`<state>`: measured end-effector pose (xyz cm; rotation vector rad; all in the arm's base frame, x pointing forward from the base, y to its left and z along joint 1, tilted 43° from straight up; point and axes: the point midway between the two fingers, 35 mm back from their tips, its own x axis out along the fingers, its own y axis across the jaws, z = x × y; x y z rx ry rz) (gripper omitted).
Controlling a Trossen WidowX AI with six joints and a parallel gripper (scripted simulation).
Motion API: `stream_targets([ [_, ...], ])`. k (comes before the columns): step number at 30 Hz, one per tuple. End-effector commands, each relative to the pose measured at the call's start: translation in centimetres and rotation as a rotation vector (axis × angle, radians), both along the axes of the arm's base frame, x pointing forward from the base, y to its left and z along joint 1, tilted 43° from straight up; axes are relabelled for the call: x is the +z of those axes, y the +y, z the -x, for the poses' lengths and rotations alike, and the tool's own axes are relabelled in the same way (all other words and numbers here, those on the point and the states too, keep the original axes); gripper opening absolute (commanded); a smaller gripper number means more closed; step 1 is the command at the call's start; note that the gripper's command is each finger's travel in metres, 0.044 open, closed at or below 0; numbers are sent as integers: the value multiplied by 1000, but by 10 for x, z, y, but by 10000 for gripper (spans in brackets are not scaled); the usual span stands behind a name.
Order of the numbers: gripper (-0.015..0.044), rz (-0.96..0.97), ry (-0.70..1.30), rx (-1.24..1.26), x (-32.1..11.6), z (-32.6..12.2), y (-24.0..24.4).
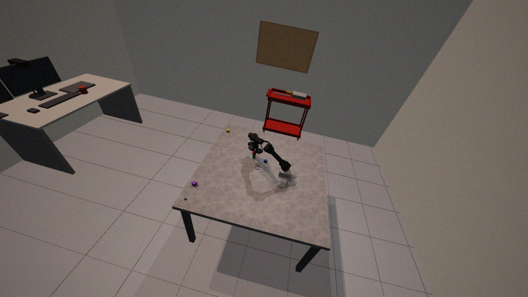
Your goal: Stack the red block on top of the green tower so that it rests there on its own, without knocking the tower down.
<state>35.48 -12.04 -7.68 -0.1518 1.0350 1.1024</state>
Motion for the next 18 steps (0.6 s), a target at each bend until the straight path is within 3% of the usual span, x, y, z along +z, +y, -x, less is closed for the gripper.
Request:
stream_targets([
  [1, 0, -2, -1, -4, 0, 0, 0],
  [14, 0, -1, -1, -4, 3, 0, -3],
  [18, 105, -1, 1, -1, 0, 0, 0],
])
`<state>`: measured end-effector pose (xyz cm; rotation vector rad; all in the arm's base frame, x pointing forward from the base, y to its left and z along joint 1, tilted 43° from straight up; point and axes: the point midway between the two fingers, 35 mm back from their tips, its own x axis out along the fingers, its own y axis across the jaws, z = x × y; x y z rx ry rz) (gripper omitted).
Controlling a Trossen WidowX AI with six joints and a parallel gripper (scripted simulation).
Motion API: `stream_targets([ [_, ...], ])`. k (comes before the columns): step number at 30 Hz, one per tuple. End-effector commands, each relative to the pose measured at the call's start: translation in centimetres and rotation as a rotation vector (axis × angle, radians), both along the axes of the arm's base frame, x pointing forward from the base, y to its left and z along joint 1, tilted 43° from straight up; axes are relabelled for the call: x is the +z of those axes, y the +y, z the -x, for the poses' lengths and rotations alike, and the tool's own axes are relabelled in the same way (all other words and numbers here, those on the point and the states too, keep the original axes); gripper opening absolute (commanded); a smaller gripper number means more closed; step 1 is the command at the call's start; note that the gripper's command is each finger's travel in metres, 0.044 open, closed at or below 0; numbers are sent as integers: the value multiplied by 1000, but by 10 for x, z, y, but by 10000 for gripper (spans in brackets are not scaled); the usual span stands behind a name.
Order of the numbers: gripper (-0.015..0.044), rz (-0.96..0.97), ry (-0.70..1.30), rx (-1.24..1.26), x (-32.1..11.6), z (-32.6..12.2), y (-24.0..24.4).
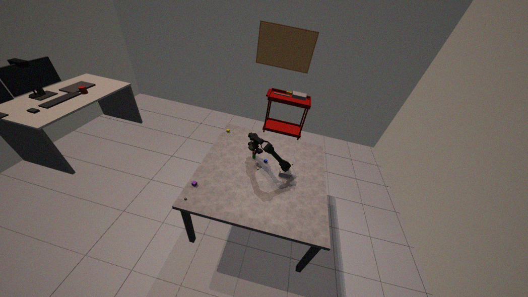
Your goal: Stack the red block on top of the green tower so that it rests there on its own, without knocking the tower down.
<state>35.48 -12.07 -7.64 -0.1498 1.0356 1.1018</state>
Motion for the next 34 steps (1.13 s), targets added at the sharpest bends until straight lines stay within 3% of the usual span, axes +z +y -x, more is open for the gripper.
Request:
stream_targets([
  [1, 131, 0, 0, 0, 0, 0, 0],
  [13, 440, 0, 0, 0, 0, 0, 0],
  [34, 440, 0, 0, 0, 0, 0, 0],
])
